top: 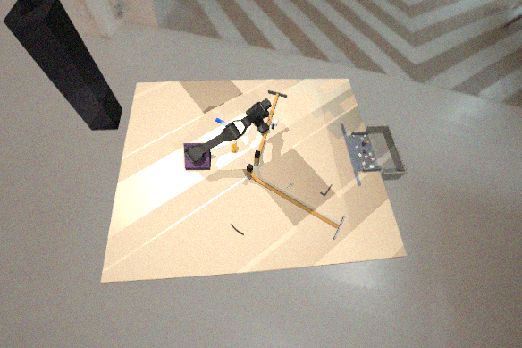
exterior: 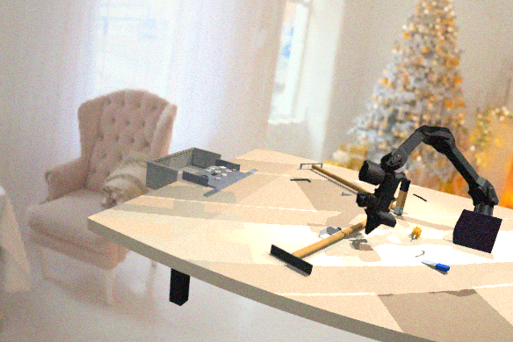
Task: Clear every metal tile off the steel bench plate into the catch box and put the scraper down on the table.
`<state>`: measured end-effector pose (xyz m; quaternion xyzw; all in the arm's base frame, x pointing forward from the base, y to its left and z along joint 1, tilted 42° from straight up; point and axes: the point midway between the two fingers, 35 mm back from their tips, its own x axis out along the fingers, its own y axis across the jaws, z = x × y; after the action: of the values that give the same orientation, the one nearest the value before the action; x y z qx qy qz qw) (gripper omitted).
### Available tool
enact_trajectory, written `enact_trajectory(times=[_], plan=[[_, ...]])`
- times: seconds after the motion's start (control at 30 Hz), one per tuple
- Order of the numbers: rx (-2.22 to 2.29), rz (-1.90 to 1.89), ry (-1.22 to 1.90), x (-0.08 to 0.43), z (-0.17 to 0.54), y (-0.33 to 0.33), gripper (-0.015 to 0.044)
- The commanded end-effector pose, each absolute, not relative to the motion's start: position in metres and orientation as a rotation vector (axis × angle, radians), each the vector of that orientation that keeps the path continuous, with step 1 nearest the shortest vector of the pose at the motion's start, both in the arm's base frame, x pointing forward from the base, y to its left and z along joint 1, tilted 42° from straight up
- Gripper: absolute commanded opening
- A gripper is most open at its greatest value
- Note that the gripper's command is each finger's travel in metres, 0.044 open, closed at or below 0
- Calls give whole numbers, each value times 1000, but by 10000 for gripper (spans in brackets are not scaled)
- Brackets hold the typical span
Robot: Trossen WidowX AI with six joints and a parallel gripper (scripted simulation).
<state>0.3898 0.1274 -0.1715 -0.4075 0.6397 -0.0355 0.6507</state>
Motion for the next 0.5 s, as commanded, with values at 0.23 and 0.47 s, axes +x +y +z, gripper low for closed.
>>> enact_trajectory(times=[0.23,0.47], plan=[[-929,-91,1455,388,-181,116,0],[-928,-91,1455,395,-180,115,0]])
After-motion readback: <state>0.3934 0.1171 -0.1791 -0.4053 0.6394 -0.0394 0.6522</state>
